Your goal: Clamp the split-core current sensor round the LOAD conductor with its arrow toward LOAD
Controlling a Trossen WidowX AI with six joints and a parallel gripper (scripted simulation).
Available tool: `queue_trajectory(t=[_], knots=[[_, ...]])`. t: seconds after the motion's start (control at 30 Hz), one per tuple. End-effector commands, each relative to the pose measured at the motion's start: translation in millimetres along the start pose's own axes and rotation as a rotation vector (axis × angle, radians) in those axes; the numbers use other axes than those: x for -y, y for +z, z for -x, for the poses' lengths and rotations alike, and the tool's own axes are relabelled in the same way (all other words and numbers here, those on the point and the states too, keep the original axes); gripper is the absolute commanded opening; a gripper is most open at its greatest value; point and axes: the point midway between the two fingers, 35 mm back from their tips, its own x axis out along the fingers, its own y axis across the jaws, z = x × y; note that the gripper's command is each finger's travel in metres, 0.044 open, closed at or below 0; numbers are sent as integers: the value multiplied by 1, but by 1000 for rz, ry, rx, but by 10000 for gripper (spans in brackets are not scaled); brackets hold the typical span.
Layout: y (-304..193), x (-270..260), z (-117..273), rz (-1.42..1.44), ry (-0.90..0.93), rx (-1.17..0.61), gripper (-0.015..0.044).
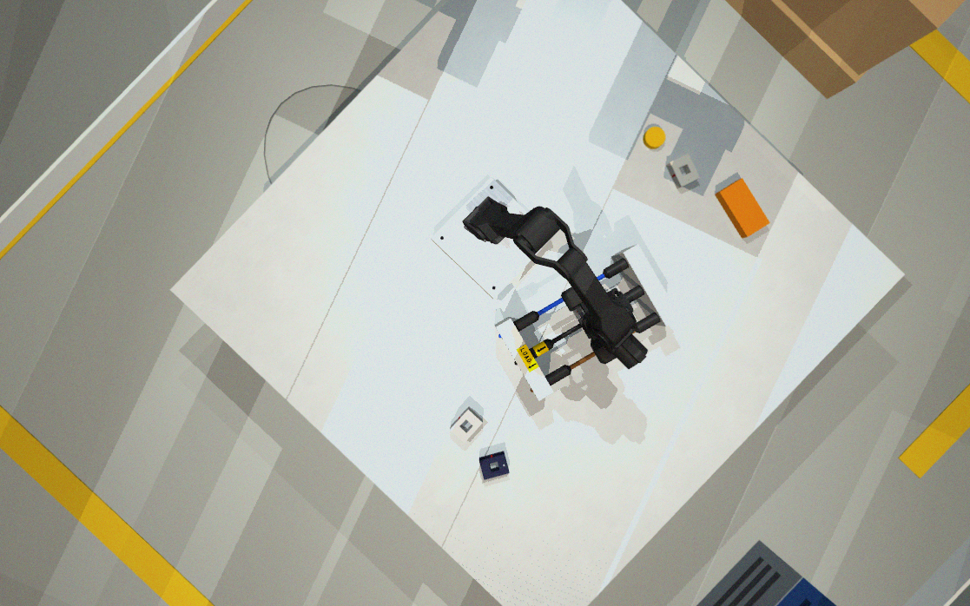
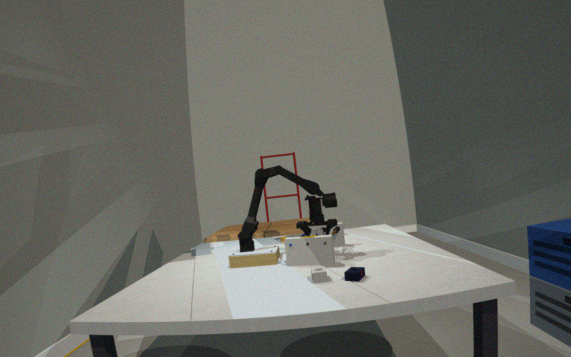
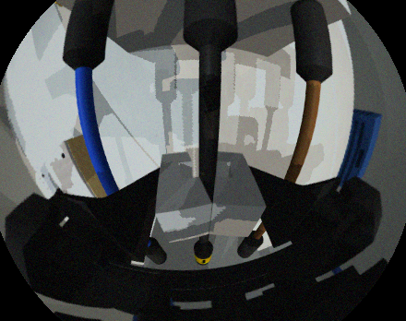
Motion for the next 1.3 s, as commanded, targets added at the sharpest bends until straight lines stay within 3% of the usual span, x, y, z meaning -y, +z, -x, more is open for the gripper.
queue_trajectory(t=[0.0,1.27], knots=[[0,1,1,0,-3,1,0],[0,0,8,-3,-5,2,0]])
